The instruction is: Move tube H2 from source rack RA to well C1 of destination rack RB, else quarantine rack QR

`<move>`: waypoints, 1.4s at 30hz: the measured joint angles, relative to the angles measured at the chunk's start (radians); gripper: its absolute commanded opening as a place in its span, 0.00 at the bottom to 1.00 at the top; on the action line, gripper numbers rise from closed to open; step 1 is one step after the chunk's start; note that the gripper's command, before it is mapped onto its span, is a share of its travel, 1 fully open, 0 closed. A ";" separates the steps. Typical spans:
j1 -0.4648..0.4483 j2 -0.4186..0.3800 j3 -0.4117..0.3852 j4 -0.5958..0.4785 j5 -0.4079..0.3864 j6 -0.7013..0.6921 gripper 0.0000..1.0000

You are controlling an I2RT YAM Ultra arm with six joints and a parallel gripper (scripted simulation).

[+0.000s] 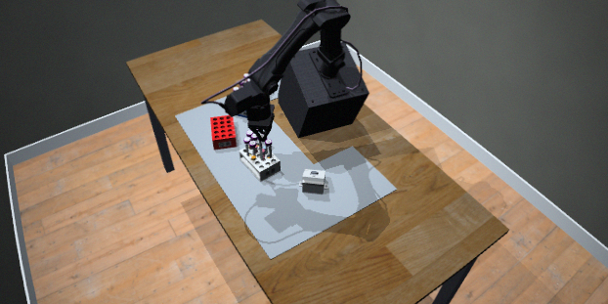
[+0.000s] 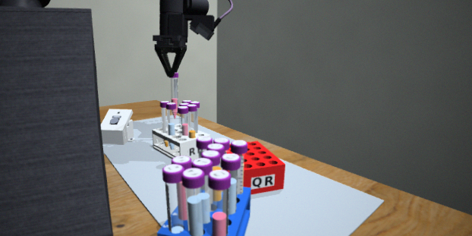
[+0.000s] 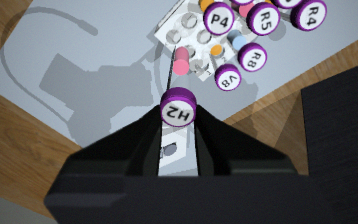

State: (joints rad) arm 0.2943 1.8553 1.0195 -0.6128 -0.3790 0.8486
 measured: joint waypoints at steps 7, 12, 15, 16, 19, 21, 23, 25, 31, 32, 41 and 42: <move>0.000 0.000 0.000 0.000 0.000 0.000 0.00; 0.000 0.000 0.000 0.000 0.000 0.000 0.00; 0.000 0.000 0.000 0.000 0.000 0.000 0.00; 0.000 0.000 0.001 -0.002 0.000 0.000 0.00; 0.000 0.001 0.013 -0.009 0.000 0.000 0.00; 0.000 0.008 0.023 -0.009 0.000 0.000 0.00; 0.000 0.010 0.027 -0.011 0.000 0.000 0.00; 0.000 0.010 0.032 -0.013 0.000 0.000 0.00; 0.003 0.021 0.044 -0.016 0.000 0.002 0.00; 0.004 0.021 0.045 -0.018 0.000 0.003 0.00; 0.007 0.024 0.046 -0.011 0.000 0.007 0.00; 0.007 0.026 0.046 -0.010 0.000 0.007 0.00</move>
State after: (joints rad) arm 0.3012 1.8809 1.0657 -0.6224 -0.3786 0.8555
